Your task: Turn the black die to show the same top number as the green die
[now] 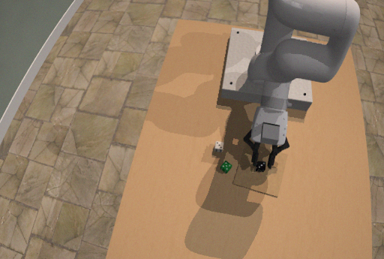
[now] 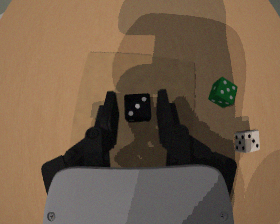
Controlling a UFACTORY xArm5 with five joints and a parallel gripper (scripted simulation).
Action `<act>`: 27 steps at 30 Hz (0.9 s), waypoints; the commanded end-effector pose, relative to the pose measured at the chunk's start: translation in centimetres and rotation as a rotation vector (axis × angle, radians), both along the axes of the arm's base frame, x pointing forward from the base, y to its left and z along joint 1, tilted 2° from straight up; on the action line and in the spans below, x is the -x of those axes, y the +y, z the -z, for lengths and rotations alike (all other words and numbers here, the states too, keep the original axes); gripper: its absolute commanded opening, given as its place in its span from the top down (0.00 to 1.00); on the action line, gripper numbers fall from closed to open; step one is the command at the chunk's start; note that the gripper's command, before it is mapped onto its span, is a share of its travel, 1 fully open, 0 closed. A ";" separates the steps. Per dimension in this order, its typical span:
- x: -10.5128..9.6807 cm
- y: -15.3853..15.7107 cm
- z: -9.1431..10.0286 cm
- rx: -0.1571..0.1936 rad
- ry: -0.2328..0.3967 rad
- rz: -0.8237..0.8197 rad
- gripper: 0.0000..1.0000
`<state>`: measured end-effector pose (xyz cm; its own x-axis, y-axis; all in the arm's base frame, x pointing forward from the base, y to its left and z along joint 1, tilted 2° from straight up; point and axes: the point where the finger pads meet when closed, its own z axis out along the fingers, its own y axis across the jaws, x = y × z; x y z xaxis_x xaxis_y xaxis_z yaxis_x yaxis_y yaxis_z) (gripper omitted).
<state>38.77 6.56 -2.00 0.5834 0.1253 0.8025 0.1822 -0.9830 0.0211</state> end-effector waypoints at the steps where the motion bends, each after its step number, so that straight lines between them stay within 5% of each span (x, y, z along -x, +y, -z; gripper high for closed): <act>1: 1.0 -0.2 -0.8 0.000 -0.002 0.000 0.58; 19: 2.4 -0.4 -2.3 0.000 -0.002 0.000 0.58; 27: 2.4 -0.4 -5.5 0.000 -0.002 0.000 0.58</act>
<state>36.35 6.15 1.80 0.5809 0.1249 0.8044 0.1821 -0.9830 0.0211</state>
